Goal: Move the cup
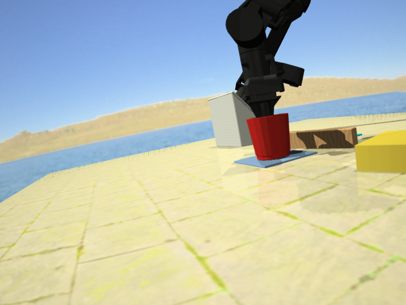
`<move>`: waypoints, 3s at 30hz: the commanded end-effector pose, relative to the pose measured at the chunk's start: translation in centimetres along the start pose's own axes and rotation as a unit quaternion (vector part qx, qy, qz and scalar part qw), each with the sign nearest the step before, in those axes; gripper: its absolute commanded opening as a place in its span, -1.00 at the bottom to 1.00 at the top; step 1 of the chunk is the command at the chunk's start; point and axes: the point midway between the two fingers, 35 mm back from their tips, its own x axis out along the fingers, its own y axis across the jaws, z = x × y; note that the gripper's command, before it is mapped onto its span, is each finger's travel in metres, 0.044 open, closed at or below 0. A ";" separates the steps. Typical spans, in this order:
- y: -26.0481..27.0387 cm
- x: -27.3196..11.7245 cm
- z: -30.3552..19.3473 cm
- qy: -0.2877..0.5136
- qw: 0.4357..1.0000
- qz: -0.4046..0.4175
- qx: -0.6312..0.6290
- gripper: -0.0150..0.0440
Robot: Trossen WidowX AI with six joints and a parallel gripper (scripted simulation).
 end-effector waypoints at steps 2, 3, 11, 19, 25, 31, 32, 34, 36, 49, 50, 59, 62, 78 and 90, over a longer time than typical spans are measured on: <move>0.0 0.0 0.0 0.000 1.000 0.000 0.000 -0.49; 0.0 0.0 0.0 0.000 1.000 0.000 0.000 -0.49; -0.1 -1.4 0.0 0.000 1.000 0.000 0.001 -0.49; 0.1 -4.8 -0.1 -0.001 1.000 0.000 0.004 -0.49; 0.4 -5.9 -0.1 -0.001 1.000 0.001 0.005 -0.49; 0.5 -5.9 0.0 -0.001 1.000 0.001 0.005 -0.49; 0.6 -5.9 0.0 -0.001 1.000 0.001 0.005 -0.49; 0.6 -5.7 0.0 -0.004 1.000 0.002 0.008 -0.49; 0.6 -5.7 0.0 -0.004 1.000 0.002 0.008 -0.49; 0.6 -5.7 0.0 -0.004 1.000 0.002 0.008 -0.49; 0.6 -5.7 0.1 -0.004 1.000 0.002 0.008 -0.49; 1.6 -5.8 1.2 -0.003 1.000 0.002 0.007 -0.49; 2.0 -5.8 1.7 -0.003 1.000 0.002 0.006 -0.49; 4.0 -6.0 4.2 -0.003 1.000 0.002 0.006 -0.49; 5.6 -6.1 6.0 -0.003 1.000 0.003 0.006 -0.49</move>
